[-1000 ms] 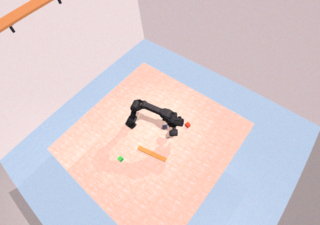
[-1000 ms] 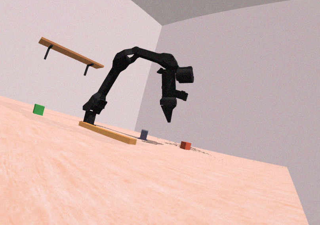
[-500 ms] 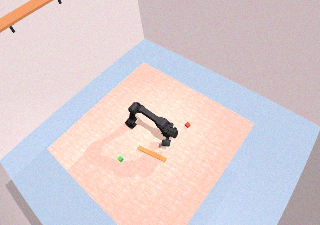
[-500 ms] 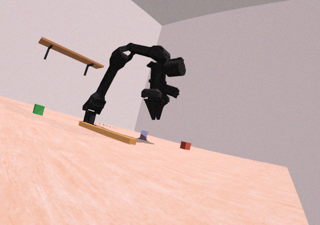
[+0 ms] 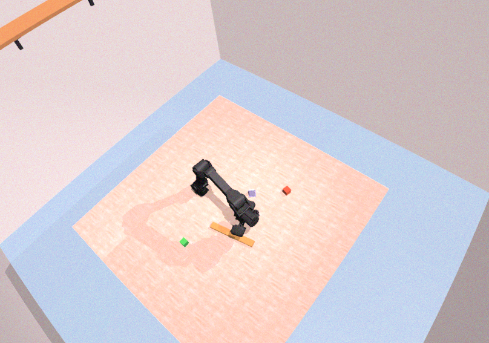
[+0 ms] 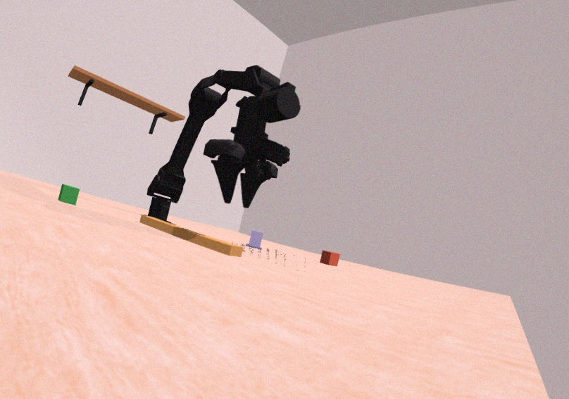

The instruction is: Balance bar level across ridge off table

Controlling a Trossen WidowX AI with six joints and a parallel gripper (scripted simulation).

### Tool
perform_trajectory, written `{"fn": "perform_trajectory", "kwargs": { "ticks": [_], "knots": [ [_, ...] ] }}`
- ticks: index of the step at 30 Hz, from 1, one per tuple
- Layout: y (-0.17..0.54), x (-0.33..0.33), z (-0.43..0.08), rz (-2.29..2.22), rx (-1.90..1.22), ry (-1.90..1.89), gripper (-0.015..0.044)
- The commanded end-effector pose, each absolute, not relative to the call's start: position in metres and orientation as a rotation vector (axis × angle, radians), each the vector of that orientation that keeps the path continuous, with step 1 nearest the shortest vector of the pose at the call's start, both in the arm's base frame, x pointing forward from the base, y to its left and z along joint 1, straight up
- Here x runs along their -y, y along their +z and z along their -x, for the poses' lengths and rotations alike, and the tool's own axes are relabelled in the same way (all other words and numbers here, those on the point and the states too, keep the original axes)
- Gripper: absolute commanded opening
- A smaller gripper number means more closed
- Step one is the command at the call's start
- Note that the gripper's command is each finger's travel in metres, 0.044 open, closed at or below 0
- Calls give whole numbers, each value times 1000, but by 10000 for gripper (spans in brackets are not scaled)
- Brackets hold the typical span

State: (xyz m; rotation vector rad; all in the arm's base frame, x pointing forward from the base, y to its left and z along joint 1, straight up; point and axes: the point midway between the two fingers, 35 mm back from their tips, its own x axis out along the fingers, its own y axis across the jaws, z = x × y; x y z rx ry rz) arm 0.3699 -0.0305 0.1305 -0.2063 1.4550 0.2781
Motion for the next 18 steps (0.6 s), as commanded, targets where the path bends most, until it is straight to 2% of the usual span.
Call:
{"fn": "perform_trajectory", "kwargs": {
  "ticks": [1, 7, 18],
  "knots": [
    [126, 57, -362, 198, -1491, 225, 315],
    [123, 89, -350, 177, -1527, 158, 315],
    [89, 90, -352, 176, -1529, 156, 315]
  ]
}}
